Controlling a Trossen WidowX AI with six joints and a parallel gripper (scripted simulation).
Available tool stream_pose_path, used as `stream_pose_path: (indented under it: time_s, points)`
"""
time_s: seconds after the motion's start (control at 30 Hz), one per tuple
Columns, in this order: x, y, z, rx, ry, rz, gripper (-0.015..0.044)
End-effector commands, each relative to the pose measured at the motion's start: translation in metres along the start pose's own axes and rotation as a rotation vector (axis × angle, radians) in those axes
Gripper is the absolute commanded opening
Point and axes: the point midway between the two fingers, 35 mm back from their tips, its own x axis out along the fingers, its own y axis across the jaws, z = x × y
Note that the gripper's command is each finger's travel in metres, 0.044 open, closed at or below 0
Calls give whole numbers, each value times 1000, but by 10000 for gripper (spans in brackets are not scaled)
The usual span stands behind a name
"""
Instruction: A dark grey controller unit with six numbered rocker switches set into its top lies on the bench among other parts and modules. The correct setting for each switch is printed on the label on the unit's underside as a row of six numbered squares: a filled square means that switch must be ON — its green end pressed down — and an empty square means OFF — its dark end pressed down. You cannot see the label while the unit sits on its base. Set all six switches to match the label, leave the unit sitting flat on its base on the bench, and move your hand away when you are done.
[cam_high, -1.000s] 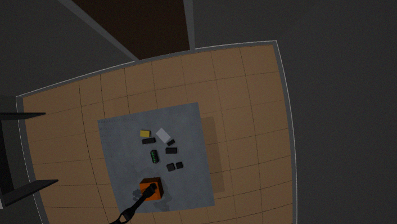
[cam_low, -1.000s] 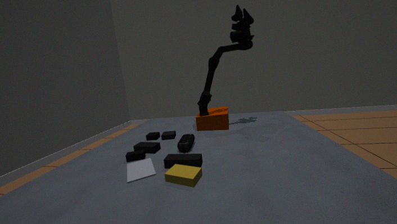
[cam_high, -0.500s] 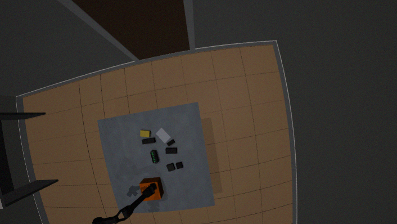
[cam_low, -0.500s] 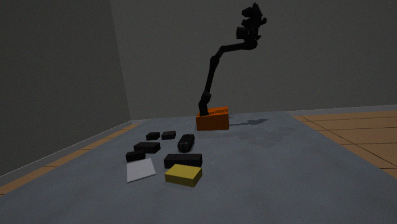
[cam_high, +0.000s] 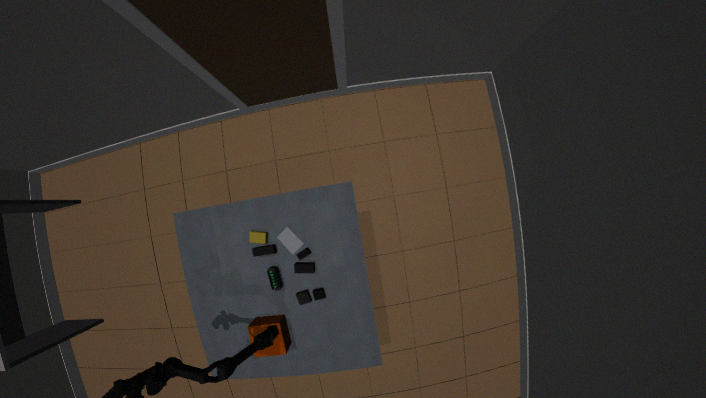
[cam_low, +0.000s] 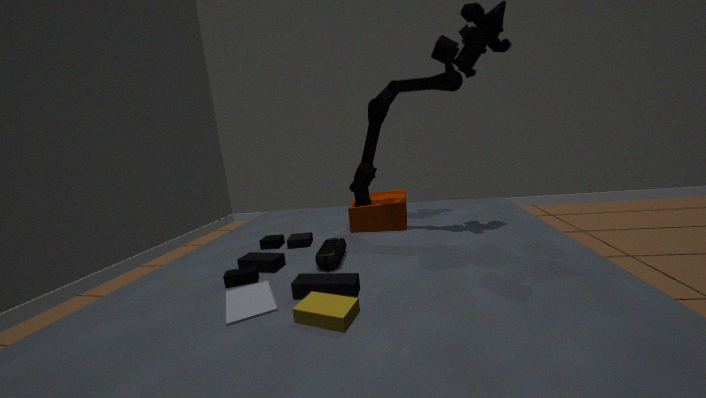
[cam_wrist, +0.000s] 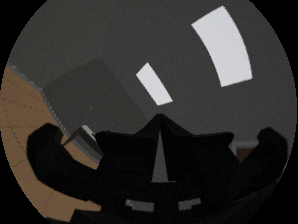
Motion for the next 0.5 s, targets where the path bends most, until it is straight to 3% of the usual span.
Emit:
stream_pose_path:
  time_s: [0.0,0.47]
  points:
    - [-17,-9,-59,-16,148,69,0]
    - [-143,-61,-248,-100,696,256,0]
